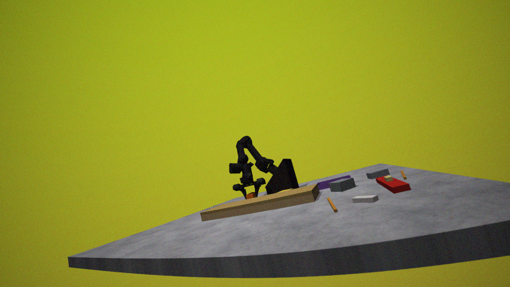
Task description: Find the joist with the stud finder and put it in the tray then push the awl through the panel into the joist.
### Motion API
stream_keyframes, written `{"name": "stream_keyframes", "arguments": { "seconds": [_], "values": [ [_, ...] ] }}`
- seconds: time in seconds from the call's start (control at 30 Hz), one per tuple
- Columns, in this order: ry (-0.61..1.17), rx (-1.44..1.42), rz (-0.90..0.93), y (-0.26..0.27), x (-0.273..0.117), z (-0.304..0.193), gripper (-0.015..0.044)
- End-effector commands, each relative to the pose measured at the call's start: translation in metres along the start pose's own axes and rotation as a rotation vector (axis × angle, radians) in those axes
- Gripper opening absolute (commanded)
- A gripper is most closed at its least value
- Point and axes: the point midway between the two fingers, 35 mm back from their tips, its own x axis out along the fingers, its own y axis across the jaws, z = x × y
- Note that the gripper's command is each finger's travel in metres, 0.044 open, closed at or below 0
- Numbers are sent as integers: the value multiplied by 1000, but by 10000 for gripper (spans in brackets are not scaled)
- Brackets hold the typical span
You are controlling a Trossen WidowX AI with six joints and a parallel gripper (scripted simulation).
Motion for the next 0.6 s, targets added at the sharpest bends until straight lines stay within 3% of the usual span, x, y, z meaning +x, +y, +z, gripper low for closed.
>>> {"name": "stream_keyframes", "arguments": {
  "seconds": [0.0, 0.4, 0.57],
  "values": [
    [-1, -4, 2, 0, 0, 0, 248],
    [-1, -4, 2, 0, 0, 0, 168],
    [-1, -2, 9, 1, -7, 5, 37]
  ]
}}
